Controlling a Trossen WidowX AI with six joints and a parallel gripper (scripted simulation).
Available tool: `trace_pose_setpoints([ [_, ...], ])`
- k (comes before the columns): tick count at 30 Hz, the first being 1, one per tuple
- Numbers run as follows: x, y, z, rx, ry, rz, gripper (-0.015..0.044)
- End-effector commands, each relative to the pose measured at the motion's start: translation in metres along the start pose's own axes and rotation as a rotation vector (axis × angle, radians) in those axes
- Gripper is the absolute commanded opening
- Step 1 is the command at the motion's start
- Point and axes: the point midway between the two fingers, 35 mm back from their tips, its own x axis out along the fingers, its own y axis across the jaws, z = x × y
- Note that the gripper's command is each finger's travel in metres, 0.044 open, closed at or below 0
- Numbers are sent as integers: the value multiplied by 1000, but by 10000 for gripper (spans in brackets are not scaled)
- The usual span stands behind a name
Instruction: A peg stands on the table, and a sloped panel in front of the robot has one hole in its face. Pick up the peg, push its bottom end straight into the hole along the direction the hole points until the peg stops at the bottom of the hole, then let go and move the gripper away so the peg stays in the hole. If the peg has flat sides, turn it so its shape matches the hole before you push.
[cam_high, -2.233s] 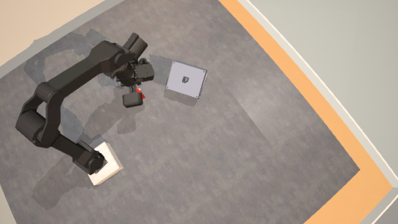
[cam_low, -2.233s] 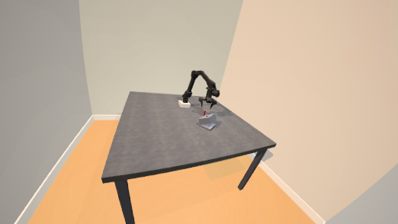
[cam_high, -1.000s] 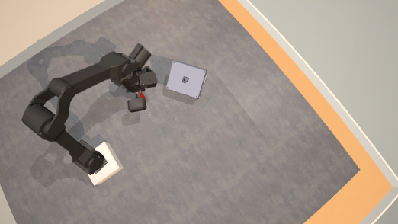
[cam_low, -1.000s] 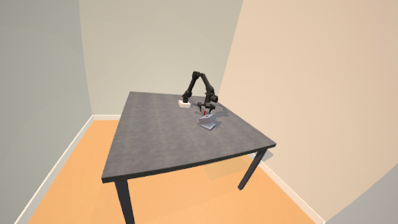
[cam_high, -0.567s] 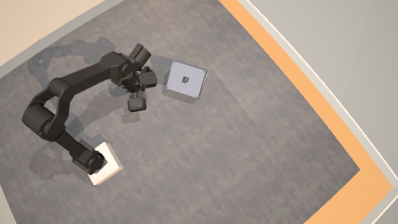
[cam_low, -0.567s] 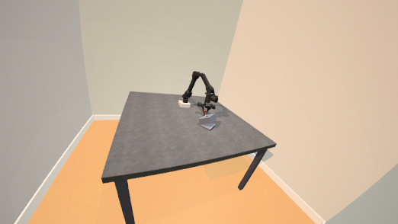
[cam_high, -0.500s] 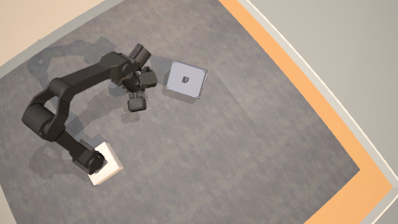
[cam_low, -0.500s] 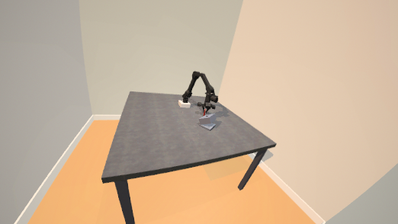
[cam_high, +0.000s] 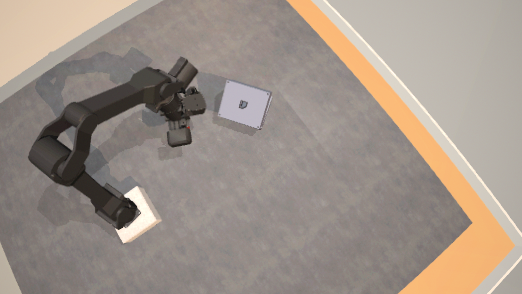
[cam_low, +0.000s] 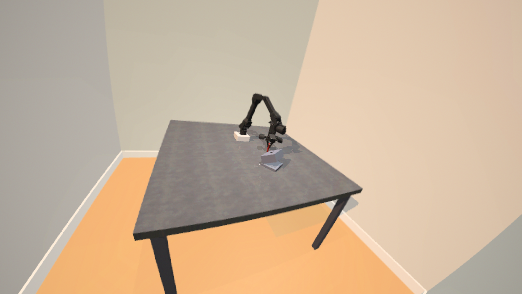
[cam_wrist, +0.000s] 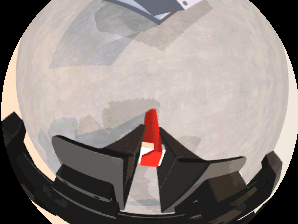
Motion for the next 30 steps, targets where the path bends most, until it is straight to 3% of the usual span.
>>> trace_pose_setpoints([
  [1,-12,2,2,0,-4,3,0],
  [17,-76,3,1,2,-6,-1,0],
  [30,-81,3,7,101,-7,24,0],
])
